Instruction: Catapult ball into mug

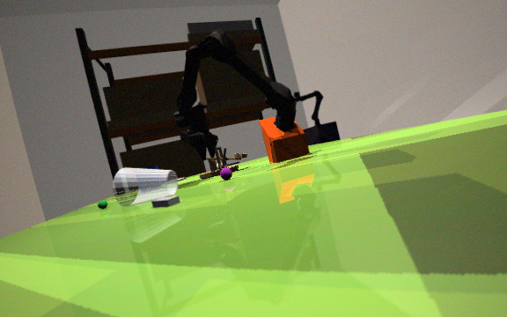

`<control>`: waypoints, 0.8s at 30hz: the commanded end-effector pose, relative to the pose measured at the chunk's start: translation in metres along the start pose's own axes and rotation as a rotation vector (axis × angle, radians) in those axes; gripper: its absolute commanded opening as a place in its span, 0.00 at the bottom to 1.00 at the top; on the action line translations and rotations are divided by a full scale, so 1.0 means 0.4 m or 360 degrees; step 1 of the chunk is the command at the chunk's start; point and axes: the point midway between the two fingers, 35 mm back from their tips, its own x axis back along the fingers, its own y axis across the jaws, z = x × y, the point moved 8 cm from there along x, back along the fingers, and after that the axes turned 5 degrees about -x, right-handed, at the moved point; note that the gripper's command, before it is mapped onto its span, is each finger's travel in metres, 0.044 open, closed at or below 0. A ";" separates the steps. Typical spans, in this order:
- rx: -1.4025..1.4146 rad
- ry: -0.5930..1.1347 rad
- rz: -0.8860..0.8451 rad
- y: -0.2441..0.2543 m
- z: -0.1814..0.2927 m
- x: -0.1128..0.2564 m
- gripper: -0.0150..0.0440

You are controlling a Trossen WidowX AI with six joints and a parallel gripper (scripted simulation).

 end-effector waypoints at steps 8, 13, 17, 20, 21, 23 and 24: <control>-0.0008 0.0018 -0.0011 0.002 0.006 -0.057 1.00; -0.0008 0.0019 -0.0012 0.002 0.008 -0.077 1.00; -0.0008 0.0019 -0.0013 0.003 0.009 -0.092 1.00; -0.0008 0.0019 -0.0014 0.003 0.009 -0.095 1.00; -0.0008 0.0019 -0.0014 0.003 0.009 -0.095 1.00; -0.0008 0.0019 -0.0014 0.003 0.009 -0.095 1.00; -0.0008 0.0019 -0.0014 0.003 0.009 -0.095 1.00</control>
